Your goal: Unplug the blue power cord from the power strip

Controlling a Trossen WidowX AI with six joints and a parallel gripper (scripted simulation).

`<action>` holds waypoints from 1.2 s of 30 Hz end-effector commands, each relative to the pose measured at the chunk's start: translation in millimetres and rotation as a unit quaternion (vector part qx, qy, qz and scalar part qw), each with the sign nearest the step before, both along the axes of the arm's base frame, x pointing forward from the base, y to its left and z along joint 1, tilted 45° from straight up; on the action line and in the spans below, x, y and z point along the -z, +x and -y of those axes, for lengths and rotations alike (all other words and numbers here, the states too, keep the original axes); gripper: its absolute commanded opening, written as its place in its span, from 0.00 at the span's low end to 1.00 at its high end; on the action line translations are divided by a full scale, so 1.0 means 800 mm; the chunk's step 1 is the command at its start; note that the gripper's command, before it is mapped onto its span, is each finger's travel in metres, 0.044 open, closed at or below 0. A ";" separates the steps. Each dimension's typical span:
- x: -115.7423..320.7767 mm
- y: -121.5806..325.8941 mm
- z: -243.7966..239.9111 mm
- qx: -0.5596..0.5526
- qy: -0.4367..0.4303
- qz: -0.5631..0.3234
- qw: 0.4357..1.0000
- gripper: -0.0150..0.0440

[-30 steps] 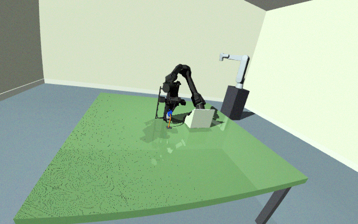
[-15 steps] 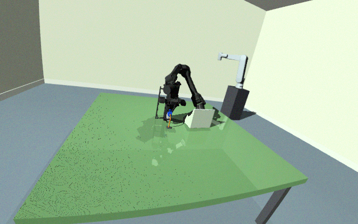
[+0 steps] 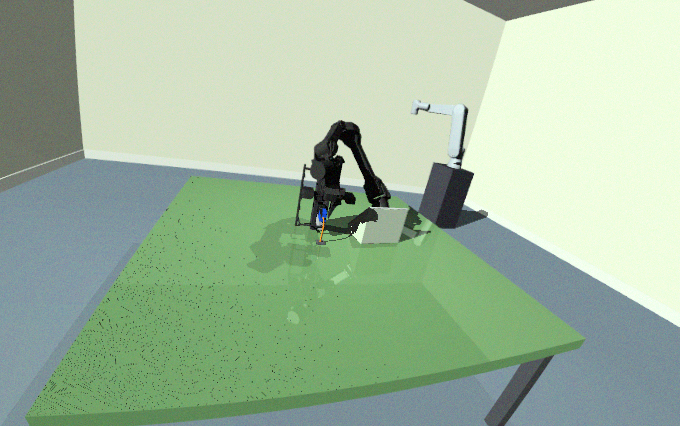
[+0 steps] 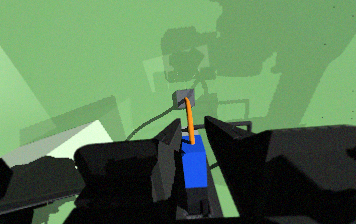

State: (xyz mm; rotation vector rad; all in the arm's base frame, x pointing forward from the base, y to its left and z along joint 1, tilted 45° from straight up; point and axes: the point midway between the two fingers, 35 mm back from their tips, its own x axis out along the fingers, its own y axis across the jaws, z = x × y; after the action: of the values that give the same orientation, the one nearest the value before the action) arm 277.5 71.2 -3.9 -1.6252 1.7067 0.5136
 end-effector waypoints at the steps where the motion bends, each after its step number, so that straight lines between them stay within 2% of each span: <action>1: 0.000 0.000 0.000 0.000 0.000 0.000 1.000 0.30; 6: 0.000 0.000 0.000 0.000 0.000 0.000 1.000 0.52; 22: -0.007 -0.001 -0.008 -0.012 -0.002 -0.004 1.000 0.53; 36: -0.024 -0.006 0.010 -0.012 -0.003 -0.005 1.000 0.53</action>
State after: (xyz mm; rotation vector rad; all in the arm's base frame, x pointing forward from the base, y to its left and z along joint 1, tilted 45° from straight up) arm 275.6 69.7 10.1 -1.6451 1.6936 0.5279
